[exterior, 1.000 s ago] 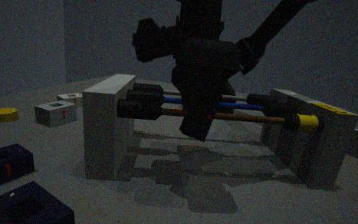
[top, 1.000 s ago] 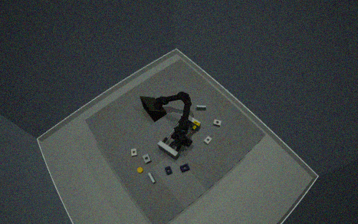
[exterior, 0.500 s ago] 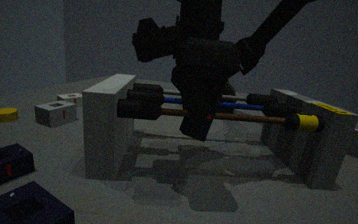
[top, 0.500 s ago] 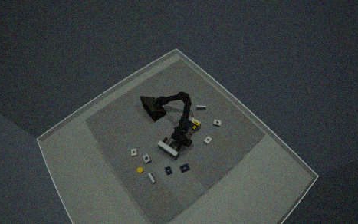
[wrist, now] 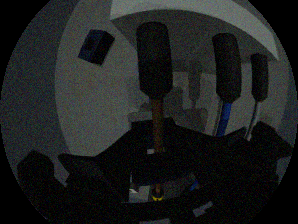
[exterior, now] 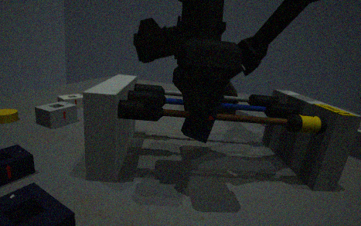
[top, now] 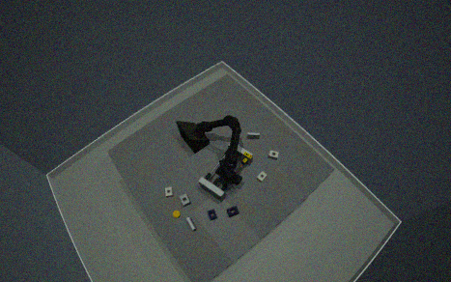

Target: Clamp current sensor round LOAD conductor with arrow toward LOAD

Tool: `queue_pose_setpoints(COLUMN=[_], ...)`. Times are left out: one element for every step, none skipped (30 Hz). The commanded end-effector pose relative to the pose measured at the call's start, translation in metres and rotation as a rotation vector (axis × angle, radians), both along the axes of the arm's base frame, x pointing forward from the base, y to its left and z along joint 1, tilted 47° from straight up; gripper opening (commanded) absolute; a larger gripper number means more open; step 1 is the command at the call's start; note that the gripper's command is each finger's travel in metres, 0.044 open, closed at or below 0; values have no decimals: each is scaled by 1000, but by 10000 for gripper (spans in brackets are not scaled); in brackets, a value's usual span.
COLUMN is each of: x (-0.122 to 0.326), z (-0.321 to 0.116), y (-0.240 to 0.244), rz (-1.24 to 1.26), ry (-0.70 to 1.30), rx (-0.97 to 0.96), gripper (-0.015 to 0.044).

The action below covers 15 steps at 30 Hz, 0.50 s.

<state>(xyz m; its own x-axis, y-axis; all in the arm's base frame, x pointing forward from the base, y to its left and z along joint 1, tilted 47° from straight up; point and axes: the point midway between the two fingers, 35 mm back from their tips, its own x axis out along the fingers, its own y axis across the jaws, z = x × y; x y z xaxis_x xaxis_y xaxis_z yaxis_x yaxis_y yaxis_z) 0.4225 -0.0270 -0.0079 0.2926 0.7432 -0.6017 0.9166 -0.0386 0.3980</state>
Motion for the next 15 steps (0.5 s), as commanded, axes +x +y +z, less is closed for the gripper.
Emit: queue_pose_setpoints(x=[1,1,1,1,0,0,0,0,0,0,0,0,0,0,0], z=[4,4,4,4,0,0,0,0,0,0,0,0,0,0,0], y=[-3,-3,-3,-3,0,0,0,0,0,0,0,0,0,0,0], rz=[-9,-9,-9,-9,0,0,0,0,0,0,0,0,0,0,0], ry=[-11,-11,-11,-11,0,0,0,0,0,0,0,0,0,0,0], rx=[2,2,2,2,0,0,0,0,0,0,0,0,0,0,0], gripper=[0,0,0,0,0,0,0,0,0,0,0,0,0,0,26])
